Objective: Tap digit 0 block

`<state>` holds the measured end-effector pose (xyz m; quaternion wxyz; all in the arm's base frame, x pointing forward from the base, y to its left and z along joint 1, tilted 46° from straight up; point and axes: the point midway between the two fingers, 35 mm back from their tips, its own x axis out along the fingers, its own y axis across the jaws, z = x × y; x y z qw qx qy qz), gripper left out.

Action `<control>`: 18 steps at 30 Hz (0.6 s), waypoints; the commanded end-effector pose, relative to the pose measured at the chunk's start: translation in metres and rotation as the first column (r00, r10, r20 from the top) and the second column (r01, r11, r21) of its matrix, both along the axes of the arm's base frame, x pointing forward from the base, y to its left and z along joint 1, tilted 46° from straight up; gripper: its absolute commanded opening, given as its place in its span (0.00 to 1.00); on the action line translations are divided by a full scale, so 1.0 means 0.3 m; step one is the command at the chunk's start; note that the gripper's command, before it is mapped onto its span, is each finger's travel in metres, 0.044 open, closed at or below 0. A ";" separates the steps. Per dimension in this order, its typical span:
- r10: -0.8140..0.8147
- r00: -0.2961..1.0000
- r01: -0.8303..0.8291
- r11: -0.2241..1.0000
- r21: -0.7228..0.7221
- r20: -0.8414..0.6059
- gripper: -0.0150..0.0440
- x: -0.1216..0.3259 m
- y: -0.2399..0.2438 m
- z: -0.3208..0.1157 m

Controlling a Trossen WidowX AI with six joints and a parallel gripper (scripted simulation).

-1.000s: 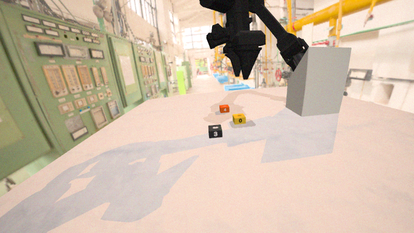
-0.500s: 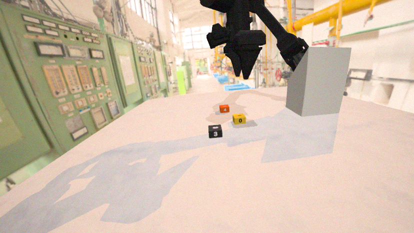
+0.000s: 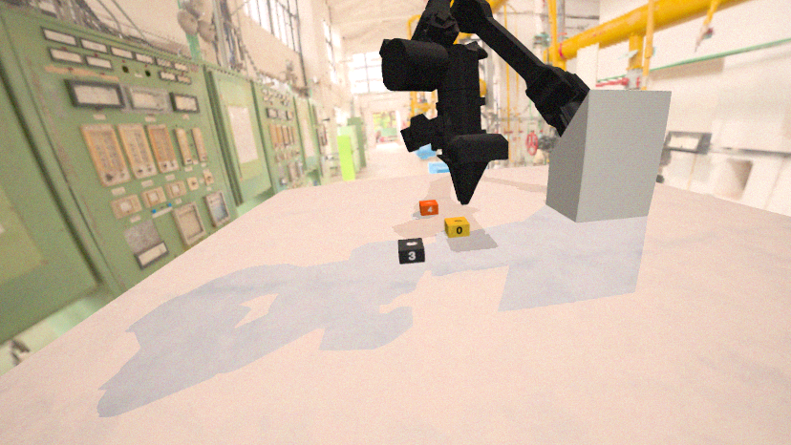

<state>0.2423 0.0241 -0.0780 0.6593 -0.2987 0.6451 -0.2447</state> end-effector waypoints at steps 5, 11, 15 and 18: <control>0.007 1.000 -0.007 1.000 -0.005 -0.001 0.29 0.000 -0.005 -0.002; 0.007 1.000 -0.007 1.000 -0.005 -0.001 0.29 0.001 -0.011 -0.008; 0.007 1.000 -0.007 1.000 -0.005 -0.001 0.29 0.002 -0.026 -0.023; 0.007 1.000 -0.007 1.000 -0.005 -0.001 0.29 0.003 -0.038 -0.034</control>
